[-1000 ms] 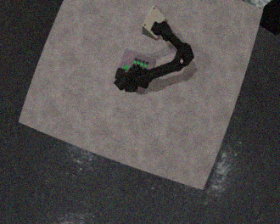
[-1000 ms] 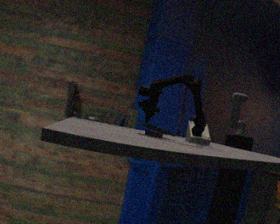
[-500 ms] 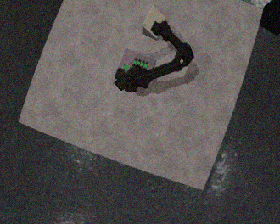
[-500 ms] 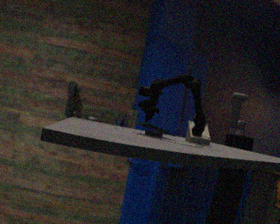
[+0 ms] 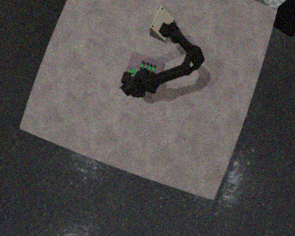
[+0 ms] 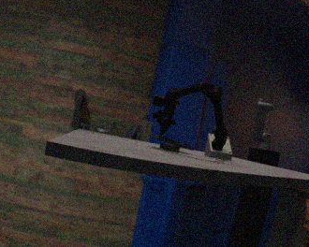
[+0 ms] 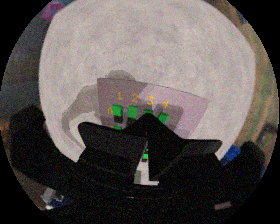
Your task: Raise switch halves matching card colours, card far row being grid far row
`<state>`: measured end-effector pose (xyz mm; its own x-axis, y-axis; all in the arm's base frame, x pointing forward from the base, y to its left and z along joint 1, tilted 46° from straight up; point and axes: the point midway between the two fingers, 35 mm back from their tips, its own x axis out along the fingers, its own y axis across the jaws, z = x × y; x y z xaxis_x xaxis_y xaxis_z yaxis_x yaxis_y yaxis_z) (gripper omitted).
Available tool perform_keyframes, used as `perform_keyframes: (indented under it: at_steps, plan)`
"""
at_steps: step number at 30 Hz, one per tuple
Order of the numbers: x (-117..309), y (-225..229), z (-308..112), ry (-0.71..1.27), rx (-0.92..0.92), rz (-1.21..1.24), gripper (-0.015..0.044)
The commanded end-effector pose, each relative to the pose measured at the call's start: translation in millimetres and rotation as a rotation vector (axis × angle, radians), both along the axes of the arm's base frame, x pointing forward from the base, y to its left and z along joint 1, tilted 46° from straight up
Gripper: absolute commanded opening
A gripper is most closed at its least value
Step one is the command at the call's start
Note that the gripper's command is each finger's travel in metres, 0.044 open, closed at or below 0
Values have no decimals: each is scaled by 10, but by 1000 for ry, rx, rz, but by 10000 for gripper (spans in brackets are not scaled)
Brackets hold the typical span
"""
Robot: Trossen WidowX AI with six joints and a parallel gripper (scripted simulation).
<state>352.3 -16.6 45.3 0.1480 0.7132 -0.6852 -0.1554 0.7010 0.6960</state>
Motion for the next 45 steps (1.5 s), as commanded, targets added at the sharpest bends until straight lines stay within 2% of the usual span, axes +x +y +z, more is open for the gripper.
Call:
perform_keyframes:
  at_steps: [1, 16, 22, 35, 39, 45]
  plan:
    - [-1, 13, -16, 5, 7, -3, 0]
    - [3, 28, -29, 5, 7, -3, 0]
    - [-120, -449, 410, -11, 9, -21, 0]
    - [-87, -608, 252, -12, 8, -21, 0]
    - [-22, -376, 38, 4, 5, -5, 0]
    - [-18, -356, 20, 5, 5, -3, 0]
